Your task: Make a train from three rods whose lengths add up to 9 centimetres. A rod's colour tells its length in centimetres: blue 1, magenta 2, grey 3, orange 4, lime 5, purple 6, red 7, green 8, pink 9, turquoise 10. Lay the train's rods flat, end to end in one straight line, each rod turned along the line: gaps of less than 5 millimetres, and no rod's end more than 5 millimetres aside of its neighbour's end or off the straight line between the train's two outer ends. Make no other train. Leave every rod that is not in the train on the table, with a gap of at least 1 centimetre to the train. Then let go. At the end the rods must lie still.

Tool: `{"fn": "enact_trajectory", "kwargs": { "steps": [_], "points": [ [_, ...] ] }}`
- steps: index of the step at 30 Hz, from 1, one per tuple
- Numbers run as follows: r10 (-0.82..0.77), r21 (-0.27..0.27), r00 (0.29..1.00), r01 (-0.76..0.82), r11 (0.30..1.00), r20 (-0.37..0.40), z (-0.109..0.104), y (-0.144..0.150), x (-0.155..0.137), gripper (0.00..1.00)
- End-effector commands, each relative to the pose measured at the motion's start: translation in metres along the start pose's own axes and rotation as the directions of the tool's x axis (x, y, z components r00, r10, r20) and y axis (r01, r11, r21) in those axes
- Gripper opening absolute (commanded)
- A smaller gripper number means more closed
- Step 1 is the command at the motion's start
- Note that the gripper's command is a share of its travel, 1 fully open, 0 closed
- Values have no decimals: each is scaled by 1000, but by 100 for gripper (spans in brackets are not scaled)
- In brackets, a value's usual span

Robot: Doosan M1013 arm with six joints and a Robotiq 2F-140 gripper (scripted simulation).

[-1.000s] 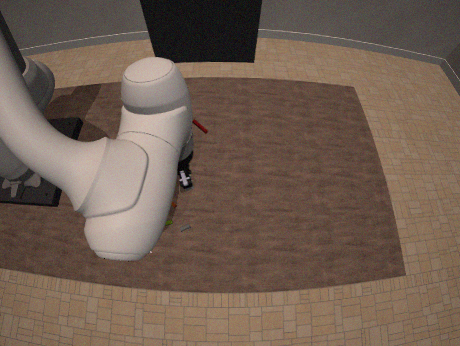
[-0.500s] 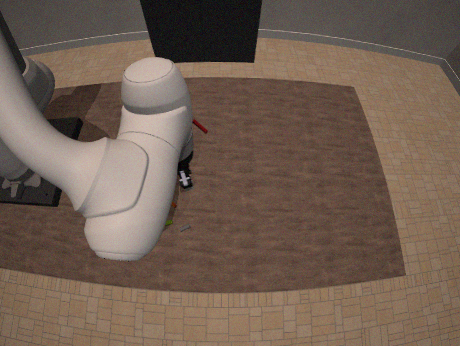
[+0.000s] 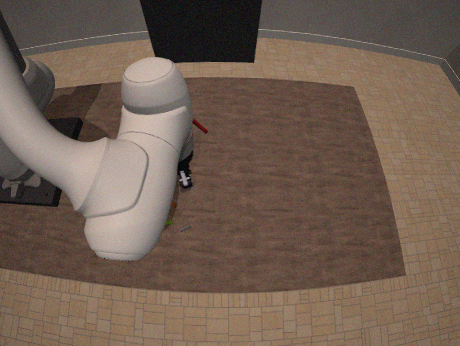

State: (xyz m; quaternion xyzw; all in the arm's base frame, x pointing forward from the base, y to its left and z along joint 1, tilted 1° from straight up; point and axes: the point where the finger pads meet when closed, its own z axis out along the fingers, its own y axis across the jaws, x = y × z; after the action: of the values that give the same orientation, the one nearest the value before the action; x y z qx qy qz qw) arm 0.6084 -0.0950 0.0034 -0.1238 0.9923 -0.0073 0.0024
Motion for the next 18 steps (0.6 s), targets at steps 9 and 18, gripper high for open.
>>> {"fn": "enact_trajectory", "kwargs": {
  "steps": [9,18],
  "points": [
    [0,0,1000,0,1000,0,0,0,0,8],
    [0,0,1000,0,1000,0,0,0,0,12]
  ]
}}
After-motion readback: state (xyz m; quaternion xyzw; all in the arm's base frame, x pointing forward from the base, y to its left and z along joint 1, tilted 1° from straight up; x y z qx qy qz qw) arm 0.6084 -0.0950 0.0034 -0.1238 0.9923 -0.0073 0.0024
